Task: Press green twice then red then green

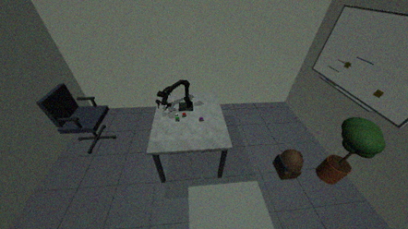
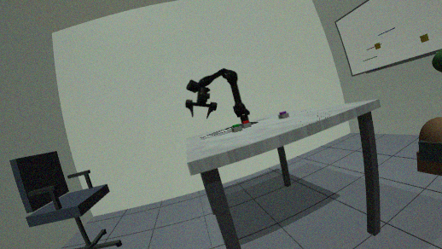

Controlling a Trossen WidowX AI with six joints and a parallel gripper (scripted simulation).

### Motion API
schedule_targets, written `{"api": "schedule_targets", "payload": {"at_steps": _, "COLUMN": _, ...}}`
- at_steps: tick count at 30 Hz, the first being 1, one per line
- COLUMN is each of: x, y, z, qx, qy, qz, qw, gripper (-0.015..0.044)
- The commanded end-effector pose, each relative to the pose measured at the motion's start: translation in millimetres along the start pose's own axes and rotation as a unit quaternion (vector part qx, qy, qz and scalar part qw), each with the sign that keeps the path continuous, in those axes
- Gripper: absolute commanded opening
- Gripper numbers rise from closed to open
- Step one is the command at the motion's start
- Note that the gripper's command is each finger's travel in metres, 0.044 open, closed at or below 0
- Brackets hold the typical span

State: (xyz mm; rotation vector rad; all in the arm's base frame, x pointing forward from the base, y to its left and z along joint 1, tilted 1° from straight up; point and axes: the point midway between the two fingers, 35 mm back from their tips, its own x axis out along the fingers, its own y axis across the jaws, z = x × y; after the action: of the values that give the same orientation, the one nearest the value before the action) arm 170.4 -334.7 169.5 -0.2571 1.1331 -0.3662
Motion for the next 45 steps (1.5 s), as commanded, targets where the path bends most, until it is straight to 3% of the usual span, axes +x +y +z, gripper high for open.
{"api": "schedule_targets", "payload": {"at_steps": 1, "x": 1, "y": 60, "z": 42, "qx": 0.019, "qy": 0.054, "qz": 0.095, "qw": 0.994, "gripper": 0.0400}}
{"api": "schedule_targets", "payload": {"at_steps": 9, "x": -30, "y": 157, "z": 82, "qx": 0.007, "qy": 0.183, "qz": 0.184, "qw": 0.966, "gripper": 0.0400}}
{"api": "schedule_targets", "payload": {"at_steps": 17, "x": -33, "y": 161, "z": 83, "qx": 0.005, "qy": 0.190, "qz": 0.186, "qw": 0.964, "gripper": 0.0400}}
{"api": "schedule_targets", "payload": {"at_steps": 24, "x": 19, "y": 183, "z": 62, "qx": 0.005, "qy": 0.190, "qz": 0.186, "qw": 0.964, "gripper": 0.0216}}
{"api": "schedule_targets", "payload": {"at_steps": 31, "x": 20, "y": 183, "z": 61, "qx": 0.005, "qy": 0.190, "qz": 0.186, "qw": 0.964, "gripper": 0.0032}}
{"api": "schedule_targets", "payload": {"at_steps": 45, "x": 25, "y": 185, "z": 59, "qx": 0.005, "qy": 0.190, "qz": 0.186, "qw": 0.964, "gripper": 0.0020}}
